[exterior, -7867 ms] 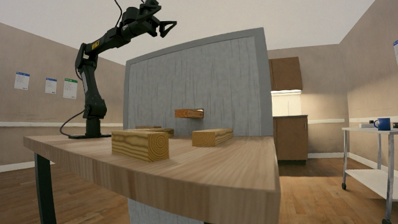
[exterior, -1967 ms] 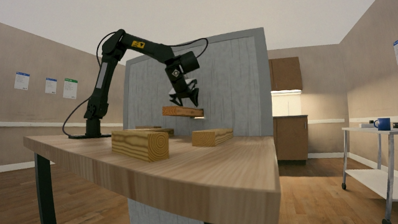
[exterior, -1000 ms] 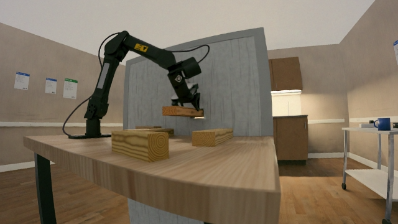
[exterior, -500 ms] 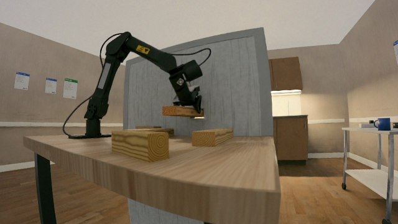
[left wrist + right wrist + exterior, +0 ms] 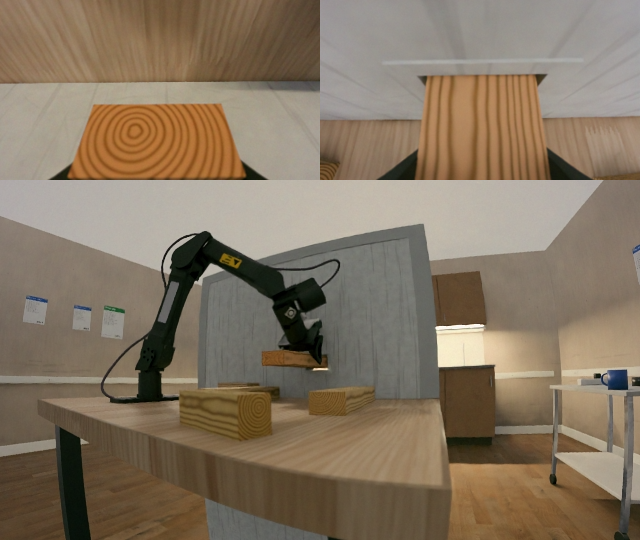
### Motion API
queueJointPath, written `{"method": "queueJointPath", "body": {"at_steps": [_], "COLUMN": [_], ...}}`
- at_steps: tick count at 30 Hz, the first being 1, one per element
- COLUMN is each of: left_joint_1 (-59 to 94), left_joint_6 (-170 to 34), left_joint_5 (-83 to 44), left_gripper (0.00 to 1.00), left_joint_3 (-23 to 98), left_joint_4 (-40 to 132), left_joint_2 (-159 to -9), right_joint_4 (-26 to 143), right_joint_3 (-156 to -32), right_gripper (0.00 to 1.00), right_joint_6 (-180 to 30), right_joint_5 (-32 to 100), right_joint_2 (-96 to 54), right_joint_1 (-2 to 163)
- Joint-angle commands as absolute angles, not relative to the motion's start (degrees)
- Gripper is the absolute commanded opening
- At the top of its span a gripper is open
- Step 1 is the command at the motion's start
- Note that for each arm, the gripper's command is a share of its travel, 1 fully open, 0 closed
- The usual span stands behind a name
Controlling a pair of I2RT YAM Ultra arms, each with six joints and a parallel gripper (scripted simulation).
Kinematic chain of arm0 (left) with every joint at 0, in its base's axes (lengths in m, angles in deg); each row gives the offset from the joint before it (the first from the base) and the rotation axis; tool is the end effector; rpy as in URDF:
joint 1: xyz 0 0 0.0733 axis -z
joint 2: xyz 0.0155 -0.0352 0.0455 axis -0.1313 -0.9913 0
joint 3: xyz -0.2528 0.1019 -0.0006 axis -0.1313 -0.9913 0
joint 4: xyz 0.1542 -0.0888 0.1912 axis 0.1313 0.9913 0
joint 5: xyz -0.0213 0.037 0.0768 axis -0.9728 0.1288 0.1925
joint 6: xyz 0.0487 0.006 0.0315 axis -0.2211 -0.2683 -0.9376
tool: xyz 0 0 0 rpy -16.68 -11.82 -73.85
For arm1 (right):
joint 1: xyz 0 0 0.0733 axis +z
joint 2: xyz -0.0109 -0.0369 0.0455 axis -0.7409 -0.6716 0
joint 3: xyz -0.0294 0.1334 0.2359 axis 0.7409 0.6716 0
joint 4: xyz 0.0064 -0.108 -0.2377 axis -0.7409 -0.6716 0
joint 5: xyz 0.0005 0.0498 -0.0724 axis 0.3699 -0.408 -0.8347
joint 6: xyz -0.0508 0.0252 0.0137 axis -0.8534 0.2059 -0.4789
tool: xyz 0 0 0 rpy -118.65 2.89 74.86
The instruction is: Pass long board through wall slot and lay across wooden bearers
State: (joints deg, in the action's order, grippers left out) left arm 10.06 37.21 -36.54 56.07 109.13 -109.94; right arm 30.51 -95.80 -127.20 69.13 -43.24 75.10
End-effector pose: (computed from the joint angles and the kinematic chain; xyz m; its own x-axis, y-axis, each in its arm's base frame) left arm 0.3506 -0.1248 0.2377 -0.0279 -0.9379 0.3457 -0.9996 0.0290 -0.0021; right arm 0.3258 0.1993 0.2023 -0.0129 -0.6902 -0.7235 -0.9998 0.0190 -0.0003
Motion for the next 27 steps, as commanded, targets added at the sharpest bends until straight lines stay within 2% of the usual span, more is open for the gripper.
{"method": "queueJointPath", "body": {"at_steps": [1, 12, 13, 27], "left_joint_1": [10.1, 10.1, 10.1, 10.1], "left_joint_6": [37.3, 37.3, 37.3, 37.5], "left_joint_5": [-39.4, -39.4, -39.4, -39.4], "left_gripper": [0.00, 0.00, 0.78, 0.78], "left_joint_3": [59.5, 59.5, 59.5, 59.7], "left_joint_4": [108.3, 108.3, 108.3, 109.2], "left_joint_2": [-107.6, -107.6, -107.6, -109.3], "right_joint_4": [30.1, 30.1, 30.1, 31.2], "right_joint_3": [-97.8, -97.8, -97.8, -97.7], "right_gripper": [0.00, 0.00, 0.00, 0.00], "right_joint_6": [-126.6, -126.6, -126.6, -126.8], "right_joint_5": [70.0, 70.0, 70.0, 70.0], "right_joint_2": [-42.1, -42.1, -42.1, -42.1], "right_joint_1": [75.2, 75.2, 75.2, 75.2]}}
